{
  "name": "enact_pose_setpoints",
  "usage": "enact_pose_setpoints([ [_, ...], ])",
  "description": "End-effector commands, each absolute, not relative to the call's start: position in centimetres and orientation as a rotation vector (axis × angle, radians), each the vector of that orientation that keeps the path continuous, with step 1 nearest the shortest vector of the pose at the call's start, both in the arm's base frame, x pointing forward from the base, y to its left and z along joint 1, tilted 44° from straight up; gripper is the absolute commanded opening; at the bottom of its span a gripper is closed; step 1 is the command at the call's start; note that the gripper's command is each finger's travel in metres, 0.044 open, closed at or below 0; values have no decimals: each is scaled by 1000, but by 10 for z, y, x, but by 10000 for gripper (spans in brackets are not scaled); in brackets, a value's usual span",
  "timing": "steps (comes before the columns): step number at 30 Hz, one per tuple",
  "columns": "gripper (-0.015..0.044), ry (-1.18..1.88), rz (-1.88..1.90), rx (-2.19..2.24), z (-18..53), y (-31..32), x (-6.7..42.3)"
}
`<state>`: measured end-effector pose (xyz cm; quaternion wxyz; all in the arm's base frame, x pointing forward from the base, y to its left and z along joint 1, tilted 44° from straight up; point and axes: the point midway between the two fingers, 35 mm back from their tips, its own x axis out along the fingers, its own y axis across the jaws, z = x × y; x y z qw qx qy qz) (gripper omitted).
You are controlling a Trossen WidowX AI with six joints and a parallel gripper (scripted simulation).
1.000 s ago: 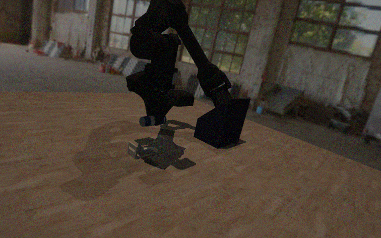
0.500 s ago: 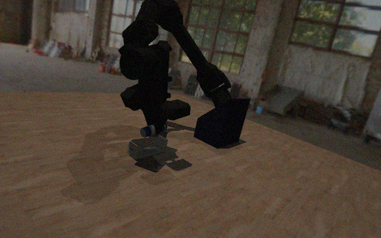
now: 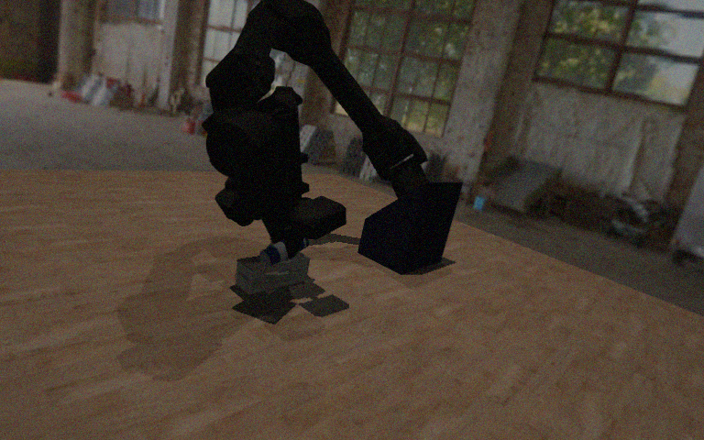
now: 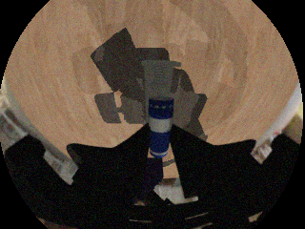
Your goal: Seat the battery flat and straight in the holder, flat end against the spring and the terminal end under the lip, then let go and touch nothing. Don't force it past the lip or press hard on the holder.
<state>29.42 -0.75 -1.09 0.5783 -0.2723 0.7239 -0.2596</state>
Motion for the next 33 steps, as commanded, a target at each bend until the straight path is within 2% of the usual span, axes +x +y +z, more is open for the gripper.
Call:
enact_pose_setpoints([
  [1, 85, 1719, -619, -624, -13, -8, 296],
  [33, 85, 1901, -704, -580, -22, -16, 305],
])
